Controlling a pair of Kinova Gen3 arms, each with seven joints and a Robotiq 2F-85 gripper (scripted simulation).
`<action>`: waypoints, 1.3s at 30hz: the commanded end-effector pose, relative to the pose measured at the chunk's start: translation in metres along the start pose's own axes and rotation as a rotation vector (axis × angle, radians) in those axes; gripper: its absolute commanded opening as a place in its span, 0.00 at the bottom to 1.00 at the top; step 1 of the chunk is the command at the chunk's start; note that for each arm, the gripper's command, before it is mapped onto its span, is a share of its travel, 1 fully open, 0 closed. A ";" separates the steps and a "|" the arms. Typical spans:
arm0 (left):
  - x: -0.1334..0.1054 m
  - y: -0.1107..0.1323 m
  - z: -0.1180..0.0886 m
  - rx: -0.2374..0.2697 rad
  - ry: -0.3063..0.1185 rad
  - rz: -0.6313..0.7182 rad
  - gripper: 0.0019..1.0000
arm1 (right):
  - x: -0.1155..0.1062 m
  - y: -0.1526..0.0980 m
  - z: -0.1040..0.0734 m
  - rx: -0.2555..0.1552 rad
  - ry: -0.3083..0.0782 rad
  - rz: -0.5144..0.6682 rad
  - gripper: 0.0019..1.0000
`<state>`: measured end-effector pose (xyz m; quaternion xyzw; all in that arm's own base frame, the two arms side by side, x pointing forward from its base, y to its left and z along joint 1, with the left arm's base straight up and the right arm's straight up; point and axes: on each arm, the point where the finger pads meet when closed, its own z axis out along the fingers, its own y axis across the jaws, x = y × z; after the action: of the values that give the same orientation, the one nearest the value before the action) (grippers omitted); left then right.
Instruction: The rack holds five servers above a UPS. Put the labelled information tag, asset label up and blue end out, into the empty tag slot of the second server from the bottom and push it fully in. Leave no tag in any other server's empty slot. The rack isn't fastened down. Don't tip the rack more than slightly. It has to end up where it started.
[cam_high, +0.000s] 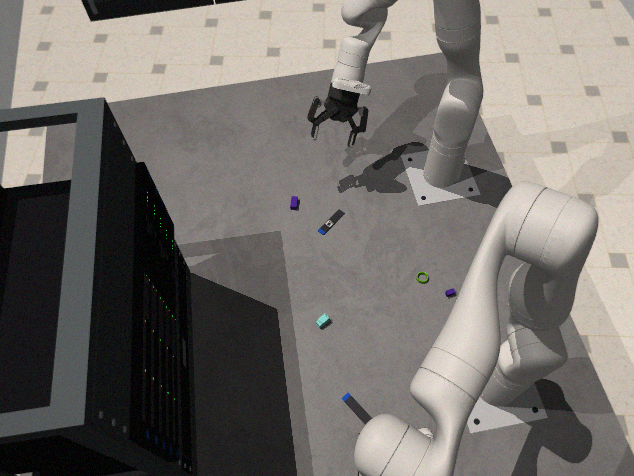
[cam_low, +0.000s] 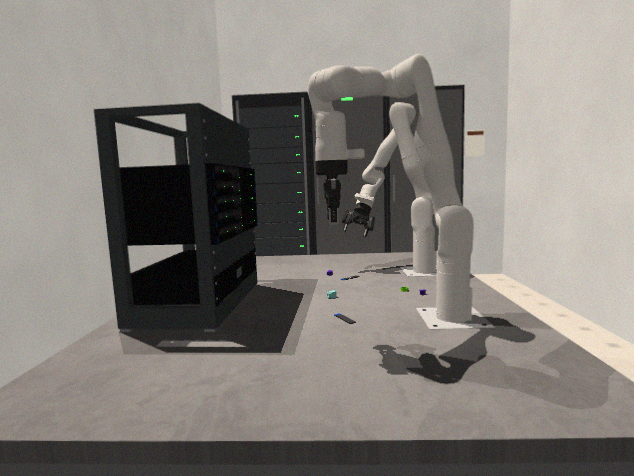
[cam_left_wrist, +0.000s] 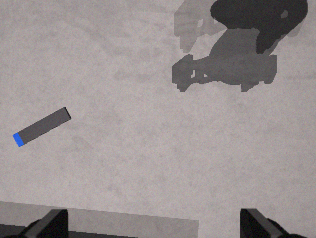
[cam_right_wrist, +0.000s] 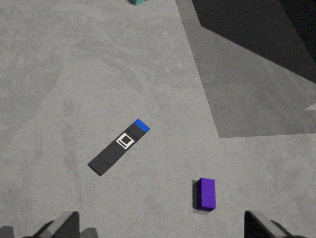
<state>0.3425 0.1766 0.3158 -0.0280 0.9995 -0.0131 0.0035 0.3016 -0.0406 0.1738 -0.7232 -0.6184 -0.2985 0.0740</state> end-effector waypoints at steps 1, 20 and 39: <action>0.003 0.009 -0.001 -0.004 0.000 0.011 1.00 | 0.000 0.000 0.000 -0.001 0.000 -0.001 1.00; 0.020 0.044 -0.005 -0.025 0.007 0.051 1.00 | 0.000 0.000 0.000 -0.001 0.000 -0.001 1.00; 0.021 0.046 -0.006 -0.026 0.007 0.052 1.00 | 0.020 0.005 -0.006 0.059 0.019 -0.194 1.00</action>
<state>0.3190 0.2210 0.3195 -0.0019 1.0000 -0.0003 -0.0006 0.3044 -0.0318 0.1851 -0.6785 -0.6686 -0.2956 0.0724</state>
